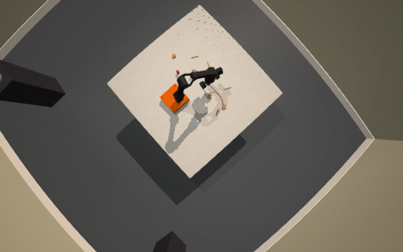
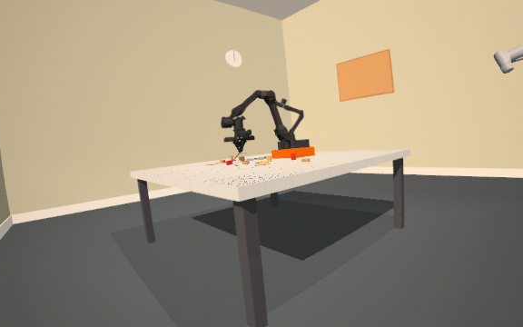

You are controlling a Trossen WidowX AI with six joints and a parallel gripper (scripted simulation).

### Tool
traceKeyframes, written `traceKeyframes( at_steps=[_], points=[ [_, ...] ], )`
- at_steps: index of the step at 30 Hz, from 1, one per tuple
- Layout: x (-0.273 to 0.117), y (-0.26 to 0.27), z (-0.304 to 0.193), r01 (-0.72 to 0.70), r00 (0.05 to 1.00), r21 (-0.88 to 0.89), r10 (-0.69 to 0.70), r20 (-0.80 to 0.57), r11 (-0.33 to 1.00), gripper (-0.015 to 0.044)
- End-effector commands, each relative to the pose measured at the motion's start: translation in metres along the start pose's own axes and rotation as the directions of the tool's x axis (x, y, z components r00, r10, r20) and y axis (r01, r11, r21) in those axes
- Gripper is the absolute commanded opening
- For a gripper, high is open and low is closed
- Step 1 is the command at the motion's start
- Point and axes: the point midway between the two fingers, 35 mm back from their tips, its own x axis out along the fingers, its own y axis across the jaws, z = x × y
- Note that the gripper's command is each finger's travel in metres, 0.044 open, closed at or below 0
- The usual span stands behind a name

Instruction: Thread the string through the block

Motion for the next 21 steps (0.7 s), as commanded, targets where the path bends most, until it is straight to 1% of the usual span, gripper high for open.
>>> traceKeyframes(
  at_steps=[1, 6, 11, 21],
  points=[
    [0.001, -0.002, -0.003, -0.004, 1.000, 0.151, 0.004, 0.001, 0.988, 0.0000],
    [0.000, -0.004, -0.006, -0.004, 1.000, 0.329, 0.004, 0.001, 0.944, 0.0000],
    [0.000, -0.006, -0.010, -0.003, 1.000, 0.495, 0.003, 0.001, 0.869, 0.0000],
    [0.000, -0.010, -0.016, -0.003, 1.000, 0.774, 0.002, 0.002, 0.633, 0.0000]
  ],
)
